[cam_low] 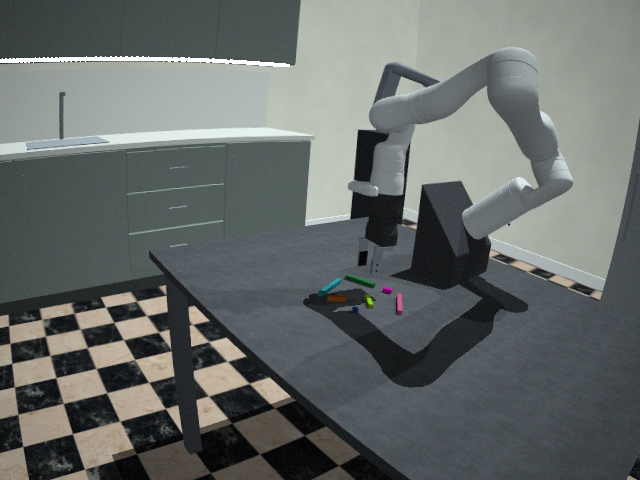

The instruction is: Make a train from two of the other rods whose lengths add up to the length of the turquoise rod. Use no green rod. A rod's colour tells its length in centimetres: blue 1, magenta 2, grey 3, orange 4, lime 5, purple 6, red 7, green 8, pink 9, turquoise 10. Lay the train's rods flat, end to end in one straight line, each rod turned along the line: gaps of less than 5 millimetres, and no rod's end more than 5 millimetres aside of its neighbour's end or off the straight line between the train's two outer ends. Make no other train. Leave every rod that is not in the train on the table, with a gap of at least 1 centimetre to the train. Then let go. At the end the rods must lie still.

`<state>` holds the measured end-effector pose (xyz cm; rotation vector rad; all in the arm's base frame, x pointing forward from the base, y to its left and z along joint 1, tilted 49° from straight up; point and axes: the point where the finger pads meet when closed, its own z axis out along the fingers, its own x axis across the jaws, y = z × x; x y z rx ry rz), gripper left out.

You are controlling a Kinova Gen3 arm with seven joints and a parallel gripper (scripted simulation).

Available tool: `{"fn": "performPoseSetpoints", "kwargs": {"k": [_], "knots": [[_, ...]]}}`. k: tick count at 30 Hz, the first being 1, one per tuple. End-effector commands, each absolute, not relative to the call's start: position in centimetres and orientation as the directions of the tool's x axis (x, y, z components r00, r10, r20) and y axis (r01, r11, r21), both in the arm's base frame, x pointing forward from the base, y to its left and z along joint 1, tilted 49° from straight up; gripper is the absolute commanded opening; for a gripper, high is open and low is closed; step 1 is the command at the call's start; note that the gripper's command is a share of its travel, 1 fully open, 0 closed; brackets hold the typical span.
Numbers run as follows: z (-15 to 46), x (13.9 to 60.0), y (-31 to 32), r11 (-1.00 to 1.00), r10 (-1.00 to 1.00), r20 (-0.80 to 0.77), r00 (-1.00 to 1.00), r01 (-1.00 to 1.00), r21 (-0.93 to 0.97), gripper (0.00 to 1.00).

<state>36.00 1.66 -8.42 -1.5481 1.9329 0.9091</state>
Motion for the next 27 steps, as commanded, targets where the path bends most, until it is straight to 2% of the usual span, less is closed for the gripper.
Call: {"fn": "performPoseSetpoints", "kwargs": {"k": [1, 12, 27], "knots": [[-8.49, 36.05, 1.61, 0.153, -0.637, -0.725, -0.264, -0.964, 0.217, 1.0], [-8.8, 36.21, 1.35, 0.283, -0.59, -0.663, -0.46, -0.887, 0.364, 1.0], [-9.23, 36.27, 0.97, 0.492, -0.432, -0.468, -0.771, -0.636, 0.595, 1.0]]}}
